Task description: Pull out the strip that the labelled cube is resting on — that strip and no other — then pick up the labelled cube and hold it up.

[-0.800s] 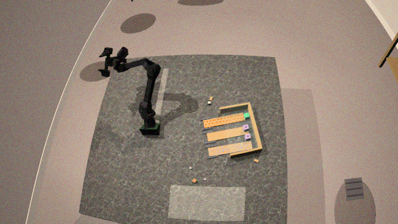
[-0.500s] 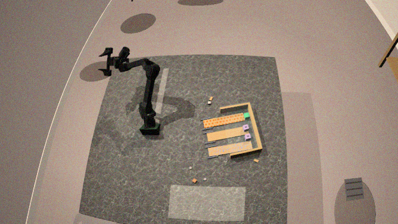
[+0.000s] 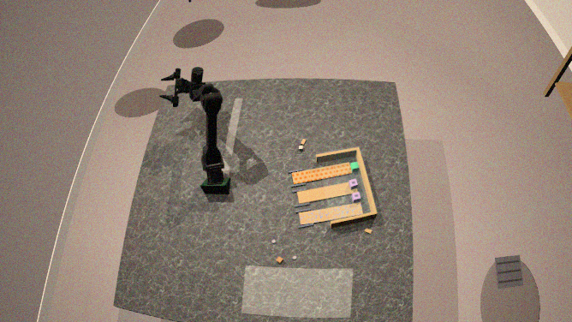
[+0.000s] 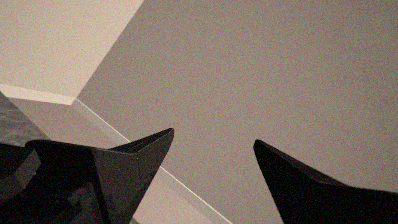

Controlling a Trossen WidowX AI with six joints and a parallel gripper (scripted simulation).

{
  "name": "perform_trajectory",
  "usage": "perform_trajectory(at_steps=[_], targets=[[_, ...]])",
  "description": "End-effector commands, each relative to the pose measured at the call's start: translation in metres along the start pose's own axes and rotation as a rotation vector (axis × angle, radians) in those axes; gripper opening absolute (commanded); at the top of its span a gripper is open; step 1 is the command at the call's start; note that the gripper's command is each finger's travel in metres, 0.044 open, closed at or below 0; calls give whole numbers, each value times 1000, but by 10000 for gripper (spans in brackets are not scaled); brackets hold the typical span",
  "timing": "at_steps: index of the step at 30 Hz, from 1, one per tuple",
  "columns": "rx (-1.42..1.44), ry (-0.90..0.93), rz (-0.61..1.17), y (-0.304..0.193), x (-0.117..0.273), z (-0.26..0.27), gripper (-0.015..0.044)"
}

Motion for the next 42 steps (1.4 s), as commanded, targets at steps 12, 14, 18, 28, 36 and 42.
perform_trajectory(at_steps=[12, 14, 18, 28, 36, 42], targets=[[-401, -529, 612, -67, 208, -7, 400], [-451, -620, 678, -66, 239, -1, 400], [-545, -812, 793, -58, 298, 16, 400], [-730, -1353, 981, 3, 423, 86, 400], [-814, -1845, 1012, 80, 483, 165, 400], [-820, -2232, 957, 145, 499, 232, 400]])
Point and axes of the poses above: the point midway between the two fingers, 35 mm back from their tips, its own x axis back along the fingers, its own z axis across the jaws, y = z × x, the point moved 5 cm from there along x, back along the fingers, and after that the axes turned 11 degrees about -x, right-handed, at the moved point
